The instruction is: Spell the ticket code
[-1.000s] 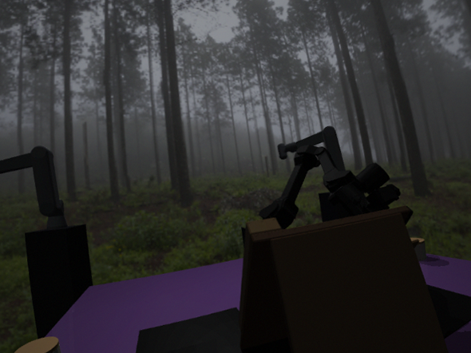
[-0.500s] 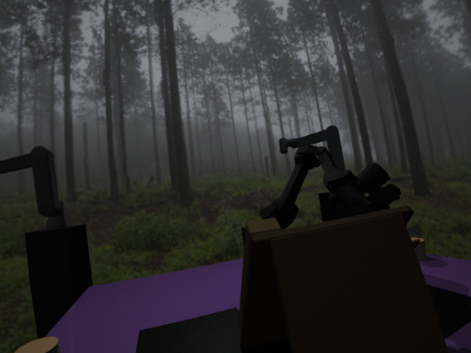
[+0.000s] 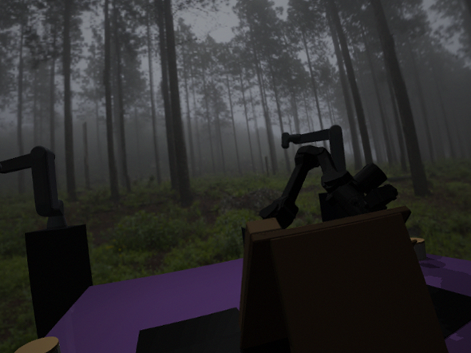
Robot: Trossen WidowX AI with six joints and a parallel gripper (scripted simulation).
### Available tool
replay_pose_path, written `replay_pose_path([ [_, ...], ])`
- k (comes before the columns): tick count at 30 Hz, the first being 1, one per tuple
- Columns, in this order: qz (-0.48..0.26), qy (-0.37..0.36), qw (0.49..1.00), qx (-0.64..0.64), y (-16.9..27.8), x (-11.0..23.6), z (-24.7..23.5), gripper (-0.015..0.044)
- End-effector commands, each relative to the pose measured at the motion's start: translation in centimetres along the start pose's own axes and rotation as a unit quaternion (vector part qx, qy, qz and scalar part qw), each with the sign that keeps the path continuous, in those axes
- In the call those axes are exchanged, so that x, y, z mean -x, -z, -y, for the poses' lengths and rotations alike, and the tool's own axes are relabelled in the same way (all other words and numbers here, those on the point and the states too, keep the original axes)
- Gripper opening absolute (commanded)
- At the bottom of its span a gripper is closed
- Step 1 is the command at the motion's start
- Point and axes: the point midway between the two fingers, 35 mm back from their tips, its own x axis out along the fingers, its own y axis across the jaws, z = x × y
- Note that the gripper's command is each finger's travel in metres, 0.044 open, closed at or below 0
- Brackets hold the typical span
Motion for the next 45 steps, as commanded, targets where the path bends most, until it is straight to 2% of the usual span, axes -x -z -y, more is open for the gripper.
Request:
replay_pose_path([
  [1,-0.002,0.000,1.000,0.001,0.1,0.0,0.3,0.0000],
  [45,-0.002,0.000,1.000,0.001,0.1,-0.1,2.5,0.0000],
])
